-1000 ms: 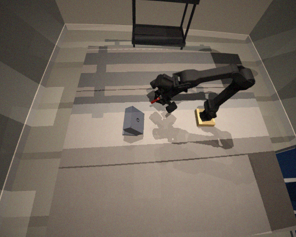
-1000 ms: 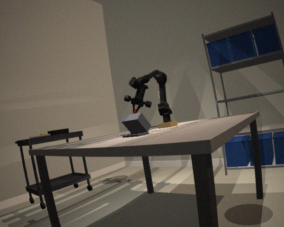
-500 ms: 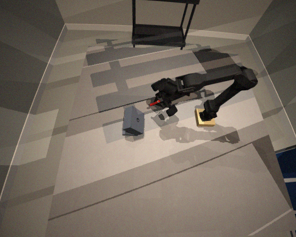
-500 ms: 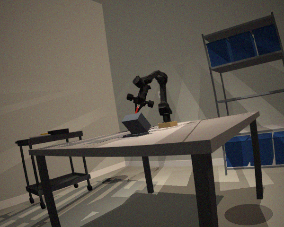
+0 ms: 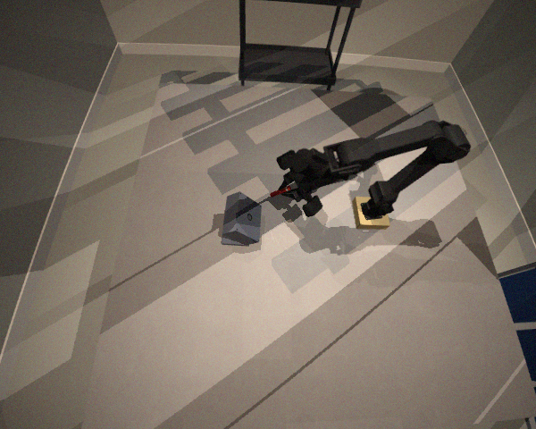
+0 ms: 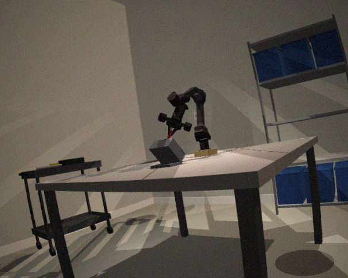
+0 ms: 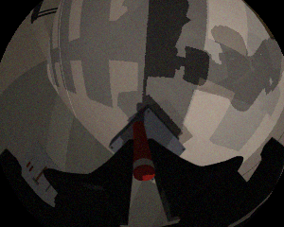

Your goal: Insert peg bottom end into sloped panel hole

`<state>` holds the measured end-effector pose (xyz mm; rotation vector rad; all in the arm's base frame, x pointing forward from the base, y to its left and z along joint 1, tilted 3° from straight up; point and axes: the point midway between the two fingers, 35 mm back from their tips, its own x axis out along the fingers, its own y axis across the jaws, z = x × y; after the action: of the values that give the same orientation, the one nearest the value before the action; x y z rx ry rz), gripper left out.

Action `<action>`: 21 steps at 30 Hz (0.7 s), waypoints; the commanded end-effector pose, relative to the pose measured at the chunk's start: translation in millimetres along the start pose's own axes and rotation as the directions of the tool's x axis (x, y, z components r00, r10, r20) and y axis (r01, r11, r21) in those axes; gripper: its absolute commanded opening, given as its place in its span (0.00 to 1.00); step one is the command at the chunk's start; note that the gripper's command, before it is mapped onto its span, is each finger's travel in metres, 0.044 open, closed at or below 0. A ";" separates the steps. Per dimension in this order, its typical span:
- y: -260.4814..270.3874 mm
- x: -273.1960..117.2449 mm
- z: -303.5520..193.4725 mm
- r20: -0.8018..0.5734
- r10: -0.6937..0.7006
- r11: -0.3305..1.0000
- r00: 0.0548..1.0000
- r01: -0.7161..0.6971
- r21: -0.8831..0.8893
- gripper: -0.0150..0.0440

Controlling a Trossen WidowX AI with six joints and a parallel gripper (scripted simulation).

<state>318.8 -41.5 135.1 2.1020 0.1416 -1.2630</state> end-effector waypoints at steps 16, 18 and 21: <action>-16.3 -9.7 -16.7 -0.095 0.047 0.999 0.994 -0.045 0.021 0.25; -18.1 -10.9 -18.5 -0.106 0.051 0.999 0.993 -0.049 0.023 0.25; -20.9 -12.6 -21.0 -0.122 0.057 0.998 0.991 -0.054 0.027 0.25</action>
<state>319.5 -13.1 140.9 2.1763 0.1289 -1.1238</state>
